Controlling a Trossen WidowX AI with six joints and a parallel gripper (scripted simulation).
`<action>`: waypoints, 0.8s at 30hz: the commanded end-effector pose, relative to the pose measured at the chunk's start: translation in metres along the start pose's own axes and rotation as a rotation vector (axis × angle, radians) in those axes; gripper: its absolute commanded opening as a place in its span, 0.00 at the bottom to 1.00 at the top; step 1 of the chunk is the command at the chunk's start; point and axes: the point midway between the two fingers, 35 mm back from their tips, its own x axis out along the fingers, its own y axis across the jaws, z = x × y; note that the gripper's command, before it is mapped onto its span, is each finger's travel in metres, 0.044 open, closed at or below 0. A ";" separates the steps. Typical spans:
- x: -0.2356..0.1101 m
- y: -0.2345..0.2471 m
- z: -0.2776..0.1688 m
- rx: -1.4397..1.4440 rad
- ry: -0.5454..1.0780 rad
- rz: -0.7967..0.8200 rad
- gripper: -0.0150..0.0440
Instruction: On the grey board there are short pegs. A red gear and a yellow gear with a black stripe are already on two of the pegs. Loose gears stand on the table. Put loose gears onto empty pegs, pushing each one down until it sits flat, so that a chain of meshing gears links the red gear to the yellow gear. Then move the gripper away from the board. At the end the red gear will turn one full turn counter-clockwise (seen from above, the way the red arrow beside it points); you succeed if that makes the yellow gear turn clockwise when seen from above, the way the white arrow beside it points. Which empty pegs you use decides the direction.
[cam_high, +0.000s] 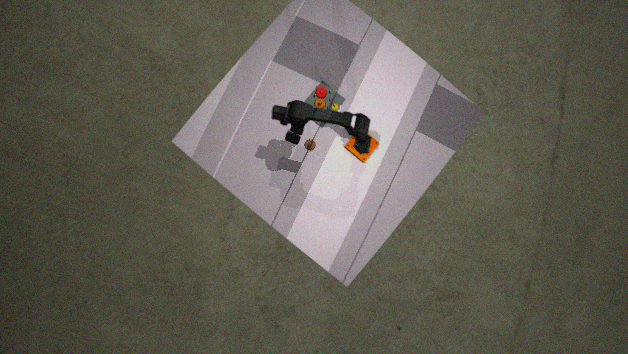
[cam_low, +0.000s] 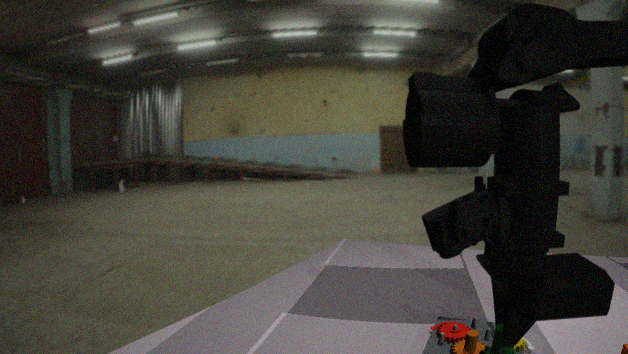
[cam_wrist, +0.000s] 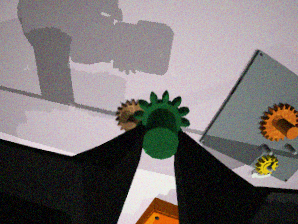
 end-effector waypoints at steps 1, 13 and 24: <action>0.003 -0.011 -0.001 0.000 -0.004 -0.005 0.25; 0.012 -0.041 -0.002 0.005 -0.006 -0.008 0.25; 0.021 -0.068 -0.007 0.009 -0.007 -0.011 0.25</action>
